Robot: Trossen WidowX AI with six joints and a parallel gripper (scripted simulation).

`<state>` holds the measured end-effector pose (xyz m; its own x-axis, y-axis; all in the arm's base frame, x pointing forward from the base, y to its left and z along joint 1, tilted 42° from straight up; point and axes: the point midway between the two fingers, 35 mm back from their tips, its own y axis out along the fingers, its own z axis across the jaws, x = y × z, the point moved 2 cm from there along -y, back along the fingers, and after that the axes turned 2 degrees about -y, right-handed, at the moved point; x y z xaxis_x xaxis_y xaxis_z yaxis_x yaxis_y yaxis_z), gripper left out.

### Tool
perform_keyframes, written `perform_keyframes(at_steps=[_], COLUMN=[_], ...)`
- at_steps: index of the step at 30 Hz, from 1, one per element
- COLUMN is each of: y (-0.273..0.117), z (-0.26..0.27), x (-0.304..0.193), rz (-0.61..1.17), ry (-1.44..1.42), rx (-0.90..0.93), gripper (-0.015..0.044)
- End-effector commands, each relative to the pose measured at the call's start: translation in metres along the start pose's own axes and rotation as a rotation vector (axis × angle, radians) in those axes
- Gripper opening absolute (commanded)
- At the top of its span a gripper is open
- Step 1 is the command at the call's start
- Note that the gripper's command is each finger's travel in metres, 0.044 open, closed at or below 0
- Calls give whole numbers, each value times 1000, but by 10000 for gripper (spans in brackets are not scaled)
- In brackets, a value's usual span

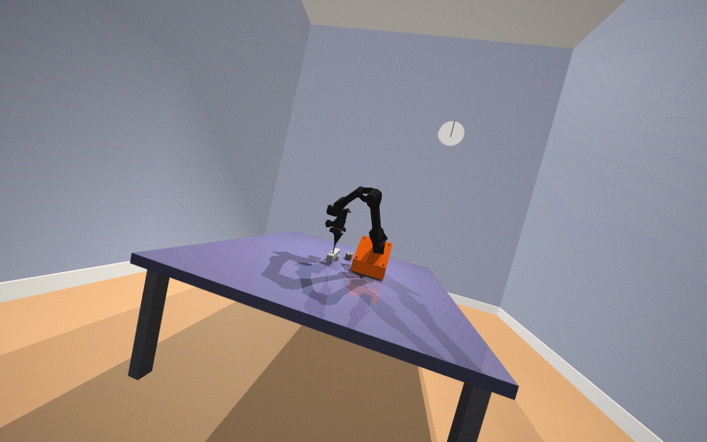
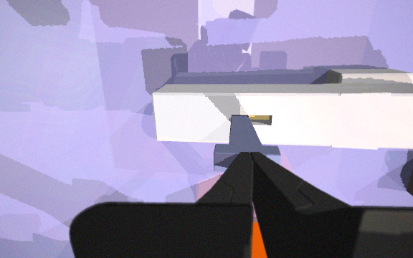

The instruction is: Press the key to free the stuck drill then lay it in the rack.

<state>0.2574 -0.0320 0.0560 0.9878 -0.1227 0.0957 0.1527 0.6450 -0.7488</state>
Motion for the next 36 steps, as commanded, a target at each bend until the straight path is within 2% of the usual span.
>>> perform_keyframes(at_steps=[1, 36], y=[4, 17], z=[0, 0], x=[0, -3], rz=[6, 6], ry=[5, 5], rx=[5, 5], gripper=[0, 0])
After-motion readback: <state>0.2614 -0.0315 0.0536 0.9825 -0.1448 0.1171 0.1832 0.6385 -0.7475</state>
